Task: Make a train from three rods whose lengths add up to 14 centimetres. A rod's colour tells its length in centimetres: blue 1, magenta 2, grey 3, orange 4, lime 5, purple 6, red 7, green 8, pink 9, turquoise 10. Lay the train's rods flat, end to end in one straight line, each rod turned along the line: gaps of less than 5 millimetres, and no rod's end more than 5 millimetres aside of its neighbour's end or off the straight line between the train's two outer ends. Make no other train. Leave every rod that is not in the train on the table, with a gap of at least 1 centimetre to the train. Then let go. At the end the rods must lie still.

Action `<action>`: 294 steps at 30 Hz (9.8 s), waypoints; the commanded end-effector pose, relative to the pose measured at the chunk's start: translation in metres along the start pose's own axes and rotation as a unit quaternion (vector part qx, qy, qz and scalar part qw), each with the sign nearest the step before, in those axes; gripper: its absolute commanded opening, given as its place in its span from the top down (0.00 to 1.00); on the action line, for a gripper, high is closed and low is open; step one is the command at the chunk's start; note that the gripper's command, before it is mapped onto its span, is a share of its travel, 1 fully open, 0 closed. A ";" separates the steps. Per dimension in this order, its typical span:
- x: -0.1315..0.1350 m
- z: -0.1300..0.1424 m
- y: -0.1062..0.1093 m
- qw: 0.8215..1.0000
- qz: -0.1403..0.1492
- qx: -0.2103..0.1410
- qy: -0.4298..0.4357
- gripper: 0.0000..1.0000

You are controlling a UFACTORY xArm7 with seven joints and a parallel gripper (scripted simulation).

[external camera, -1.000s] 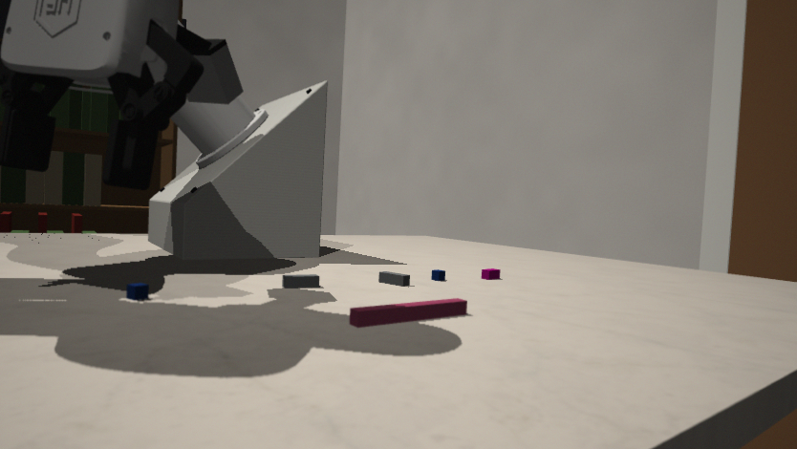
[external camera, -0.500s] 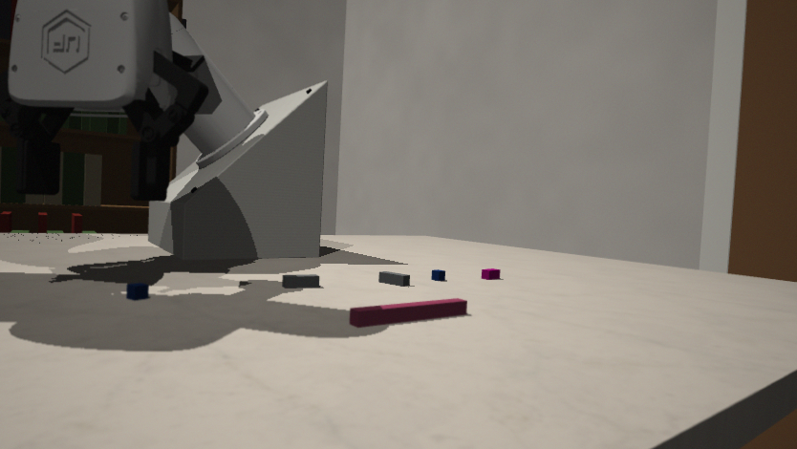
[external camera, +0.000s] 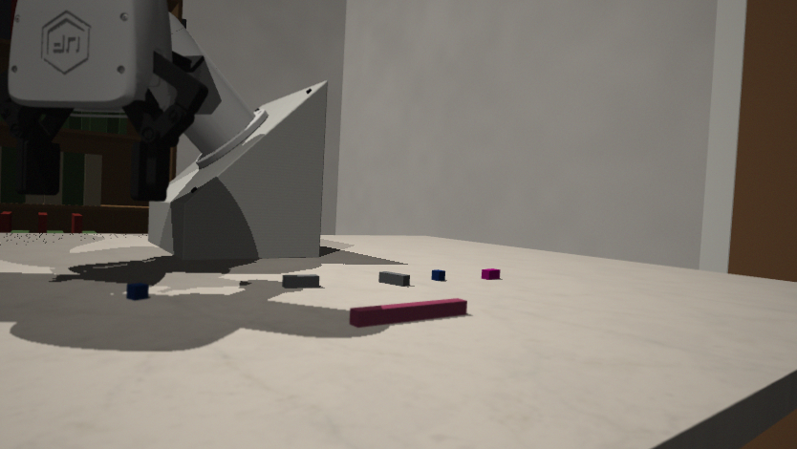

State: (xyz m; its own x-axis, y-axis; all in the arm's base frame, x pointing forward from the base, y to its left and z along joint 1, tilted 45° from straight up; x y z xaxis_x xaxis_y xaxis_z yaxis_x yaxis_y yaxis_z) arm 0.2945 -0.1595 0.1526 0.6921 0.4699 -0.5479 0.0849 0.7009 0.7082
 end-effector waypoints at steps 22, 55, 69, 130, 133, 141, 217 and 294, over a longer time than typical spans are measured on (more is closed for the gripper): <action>0.001 0.001 0.001 1.000 0.001 -0.001 0.000 0.00; 0.001 0.001 0.001 1.000 0.001 -0.001 0.000 0.00; 0.001 0.001 0.001 1.000 0.001 -0.001 0.000 0.00; 0.051 -0.034 0.001 0.681 0.000 -0.001 0.732 0.00; 0.054 -0.037 0.001 0.646 0.000 -0.001 0.763 0.00; 0.061 -0.043 0.001 0.554 0.000 -0.001 0.832 0.00; 0.092 -0.075 0.002 0.000 -0.001 -0.001 1.000 0.00; 0.159 -0.125 0.003 0.271 0.000 -0.002 0.963 0.00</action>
State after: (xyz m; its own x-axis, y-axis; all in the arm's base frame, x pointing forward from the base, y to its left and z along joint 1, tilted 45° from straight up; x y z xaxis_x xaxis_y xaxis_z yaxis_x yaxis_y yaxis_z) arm 0.3133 -0.0323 0.0280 -0.9194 -0.2185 0.3269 0.0933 0.6864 0.7212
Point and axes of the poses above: the point where the finger pads meet when closed, its own y axis back along the fingers, its own x axis across the jaws, z = x × y, the point moved 10 cm from there along y, back along the fingers, and after that the axes turned 5 degrees about y, right-handed, at the moved point
